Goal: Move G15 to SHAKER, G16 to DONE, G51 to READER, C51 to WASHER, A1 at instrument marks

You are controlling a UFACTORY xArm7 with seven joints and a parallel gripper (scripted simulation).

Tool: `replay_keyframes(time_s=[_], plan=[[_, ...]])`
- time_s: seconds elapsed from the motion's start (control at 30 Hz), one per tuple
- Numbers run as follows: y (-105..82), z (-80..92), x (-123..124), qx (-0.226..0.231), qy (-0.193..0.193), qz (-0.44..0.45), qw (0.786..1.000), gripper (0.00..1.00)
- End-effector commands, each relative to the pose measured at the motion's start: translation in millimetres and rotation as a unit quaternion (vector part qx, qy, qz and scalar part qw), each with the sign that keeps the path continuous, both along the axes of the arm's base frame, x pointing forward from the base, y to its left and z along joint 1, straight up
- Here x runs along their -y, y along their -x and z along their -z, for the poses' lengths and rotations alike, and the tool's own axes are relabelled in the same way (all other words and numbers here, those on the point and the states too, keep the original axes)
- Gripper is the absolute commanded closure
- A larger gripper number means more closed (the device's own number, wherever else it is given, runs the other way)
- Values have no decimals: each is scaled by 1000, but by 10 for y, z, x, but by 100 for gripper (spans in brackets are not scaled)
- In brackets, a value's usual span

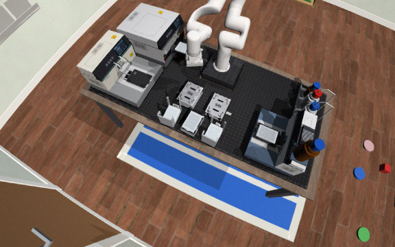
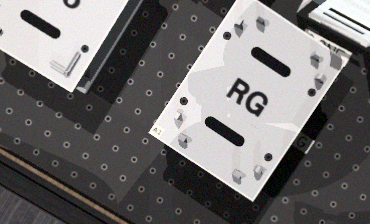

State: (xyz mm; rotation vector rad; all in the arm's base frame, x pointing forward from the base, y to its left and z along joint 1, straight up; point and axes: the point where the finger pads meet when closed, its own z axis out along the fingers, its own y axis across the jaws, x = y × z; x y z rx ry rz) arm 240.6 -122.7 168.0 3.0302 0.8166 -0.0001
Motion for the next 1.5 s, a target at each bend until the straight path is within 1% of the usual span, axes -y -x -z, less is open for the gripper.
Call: replay_keyframes(time_s=[0.0, 0.3, 0.47, 0.63, 0.7, 0.9, 0.97, 1.13, 1.2, 1.27, 1.47], plan=[[75, -17, 177, 3, -2, -19, 1000, 0], [162, -16, 349, 3, -2, -19, 1000, 0], [238, -15, 498, 3, -2, -117, 993, 0], [314, -14, 647, 2, -2, -117, 993, 0], [314, -14, 647, 2, -2, -117, 993, 0], [405, -13, 826, 2, -2, -117, 993, 0], [416, -13, 848, 2, -2, -117, 993, 0], [523, -11, 977, 2, -1, -214, 977, 0], [565, -11, 1028, 2, -1, -214, 977, 0], [565, -11, 1028, 2, -1, -214, 977, 0], [694, -10, 1183, 2, -1, -214, 977, 0]])
